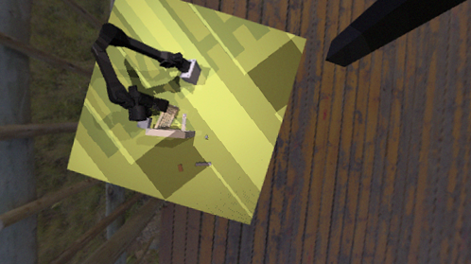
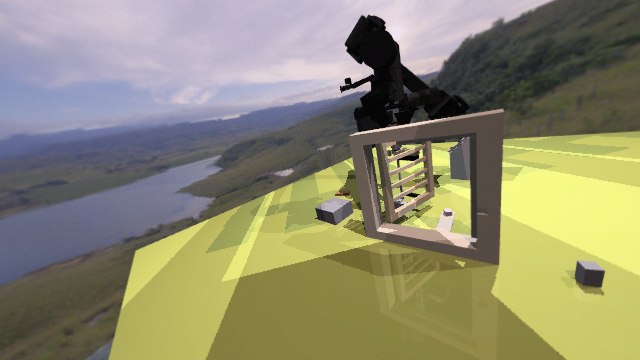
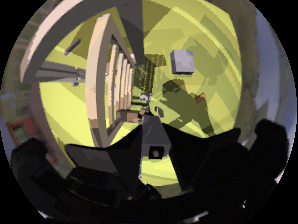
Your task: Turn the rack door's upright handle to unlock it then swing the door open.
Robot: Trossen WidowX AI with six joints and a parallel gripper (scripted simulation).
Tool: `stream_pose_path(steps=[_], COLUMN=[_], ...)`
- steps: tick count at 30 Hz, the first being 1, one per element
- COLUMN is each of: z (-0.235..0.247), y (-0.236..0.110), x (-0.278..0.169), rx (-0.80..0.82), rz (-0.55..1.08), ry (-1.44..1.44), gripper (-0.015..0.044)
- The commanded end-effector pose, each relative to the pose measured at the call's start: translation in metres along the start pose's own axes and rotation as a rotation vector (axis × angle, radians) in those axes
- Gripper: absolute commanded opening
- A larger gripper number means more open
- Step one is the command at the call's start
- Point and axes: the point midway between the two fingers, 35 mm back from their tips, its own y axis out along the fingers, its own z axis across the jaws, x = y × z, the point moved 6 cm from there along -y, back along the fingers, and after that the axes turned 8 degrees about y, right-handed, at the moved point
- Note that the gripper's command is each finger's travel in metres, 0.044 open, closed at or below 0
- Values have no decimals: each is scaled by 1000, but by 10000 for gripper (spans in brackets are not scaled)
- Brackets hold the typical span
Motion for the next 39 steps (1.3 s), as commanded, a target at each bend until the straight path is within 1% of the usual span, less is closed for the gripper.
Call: stream_pose_path(steps=[1, 22, 35, 39], z=[-7, -39, -41, -41], y=[0, 0, 0, 0], x=[3, 24, 25, 25], rx=[-8, -10, -10, -10], rz=[-2, -2, -2, -2], ry=[-60, -350, -366, -366], gripper=[10, 10, 10, 115])
